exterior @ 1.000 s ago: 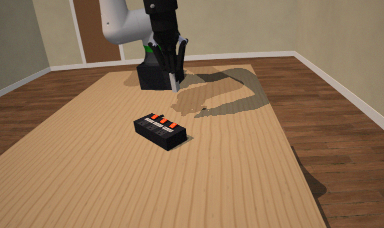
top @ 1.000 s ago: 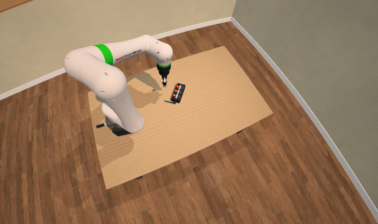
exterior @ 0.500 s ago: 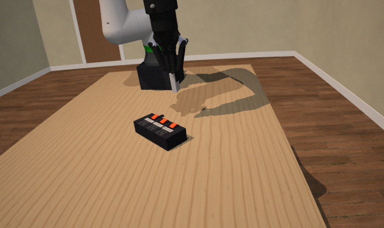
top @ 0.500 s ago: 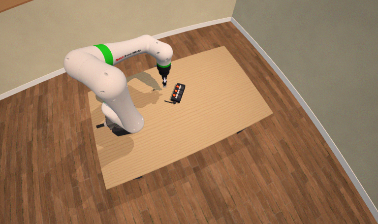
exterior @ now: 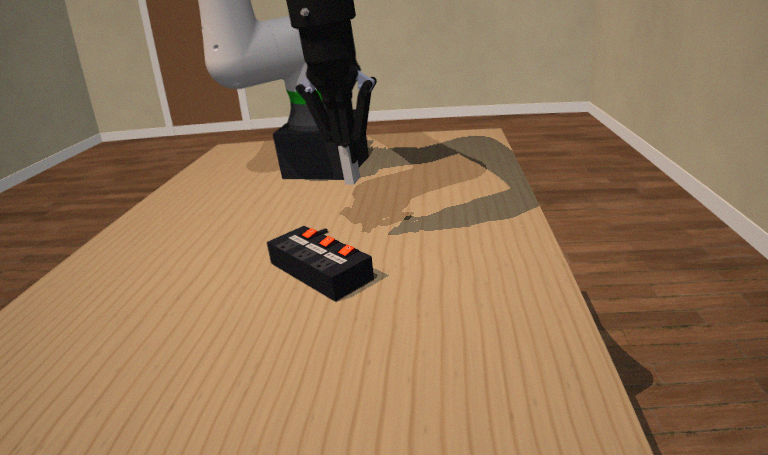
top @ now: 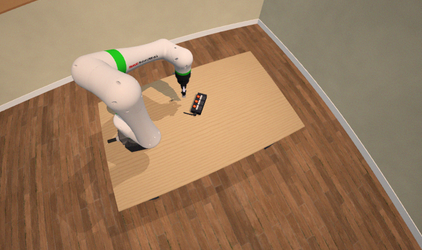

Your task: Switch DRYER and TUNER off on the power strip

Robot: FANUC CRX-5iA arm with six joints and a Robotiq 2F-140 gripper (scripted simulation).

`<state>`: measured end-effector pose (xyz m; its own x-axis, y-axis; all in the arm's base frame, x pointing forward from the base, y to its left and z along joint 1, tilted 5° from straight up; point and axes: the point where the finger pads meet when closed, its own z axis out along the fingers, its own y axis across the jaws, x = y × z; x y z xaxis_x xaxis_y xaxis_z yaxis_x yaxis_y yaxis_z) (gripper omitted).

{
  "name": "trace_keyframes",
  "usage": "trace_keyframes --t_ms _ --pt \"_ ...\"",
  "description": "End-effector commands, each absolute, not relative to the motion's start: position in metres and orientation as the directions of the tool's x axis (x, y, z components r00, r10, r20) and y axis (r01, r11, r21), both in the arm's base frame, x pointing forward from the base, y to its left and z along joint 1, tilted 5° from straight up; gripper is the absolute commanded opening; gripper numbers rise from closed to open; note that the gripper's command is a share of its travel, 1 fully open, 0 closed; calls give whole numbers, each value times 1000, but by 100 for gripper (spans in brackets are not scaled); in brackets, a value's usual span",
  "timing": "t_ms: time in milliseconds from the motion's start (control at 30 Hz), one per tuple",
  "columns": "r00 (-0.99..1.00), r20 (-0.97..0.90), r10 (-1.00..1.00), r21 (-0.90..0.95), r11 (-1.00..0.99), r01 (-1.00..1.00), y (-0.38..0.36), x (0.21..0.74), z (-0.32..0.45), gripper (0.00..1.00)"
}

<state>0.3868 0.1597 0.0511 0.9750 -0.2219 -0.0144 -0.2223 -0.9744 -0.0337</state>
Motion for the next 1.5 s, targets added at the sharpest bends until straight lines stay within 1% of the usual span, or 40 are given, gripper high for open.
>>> trace_keyframes --t_ms 0,467,500,1467 --pt "975 -14 -222 -34 -974 -222 160 387 51 0" --pt "975 -14 -222 -34 -974 -222 160 387 51 0" --pt "975 -14 -222 -34 -974 -222 160 387 51 100" --pt "973 -7 -231 -28 -973 -231 158 389 51 100"
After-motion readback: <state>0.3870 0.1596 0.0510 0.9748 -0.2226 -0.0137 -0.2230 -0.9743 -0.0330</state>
